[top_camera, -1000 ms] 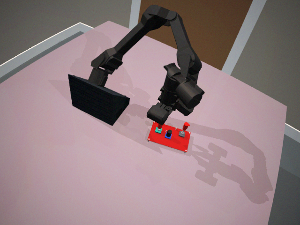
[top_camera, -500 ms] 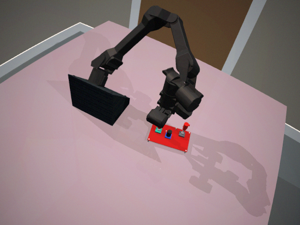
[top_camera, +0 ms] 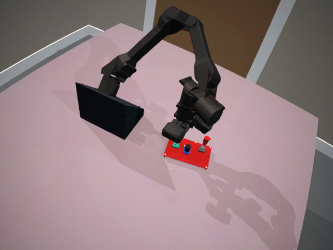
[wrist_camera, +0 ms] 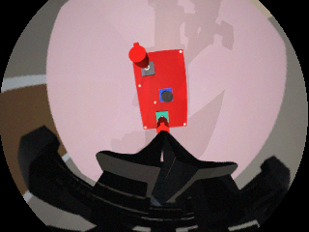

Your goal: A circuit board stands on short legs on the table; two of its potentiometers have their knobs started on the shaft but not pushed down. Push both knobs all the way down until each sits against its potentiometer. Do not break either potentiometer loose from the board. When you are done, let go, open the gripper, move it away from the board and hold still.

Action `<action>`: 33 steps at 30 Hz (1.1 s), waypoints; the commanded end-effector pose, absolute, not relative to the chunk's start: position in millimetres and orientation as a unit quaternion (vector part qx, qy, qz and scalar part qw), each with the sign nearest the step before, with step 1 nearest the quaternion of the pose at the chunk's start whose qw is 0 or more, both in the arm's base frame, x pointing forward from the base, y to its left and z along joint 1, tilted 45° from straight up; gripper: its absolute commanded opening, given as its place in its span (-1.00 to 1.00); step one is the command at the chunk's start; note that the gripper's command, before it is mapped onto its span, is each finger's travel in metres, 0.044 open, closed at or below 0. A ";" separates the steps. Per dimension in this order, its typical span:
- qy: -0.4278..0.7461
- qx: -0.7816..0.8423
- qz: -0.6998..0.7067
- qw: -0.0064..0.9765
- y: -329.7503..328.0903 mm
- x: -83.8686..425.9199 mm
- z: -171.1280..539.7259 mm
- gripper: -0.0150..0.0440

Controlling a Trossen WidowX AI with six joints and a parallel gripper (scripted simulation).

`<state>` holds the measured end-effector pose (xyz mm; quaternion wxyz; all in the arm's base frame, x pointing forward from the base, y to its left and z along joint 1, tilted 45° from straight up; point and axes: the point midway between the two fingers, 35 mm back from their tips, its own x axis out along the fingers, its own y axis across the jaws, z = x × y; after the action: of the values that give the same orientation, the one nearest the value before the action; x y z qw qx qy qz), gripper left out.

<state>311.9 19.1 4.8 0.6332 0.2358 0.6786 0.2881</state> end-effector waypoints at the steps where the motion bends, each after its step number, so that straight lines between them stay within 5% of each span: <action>1: 0.677 0.239 0.288 0.633 20.3 312.2 4.3 -0.49; 33: 0.677 0.239 0.288 0.633 22.9 311.9 1.7 -0.49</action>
<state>311.6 22.0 1.7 0.6332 0.2364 0.6784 0.2880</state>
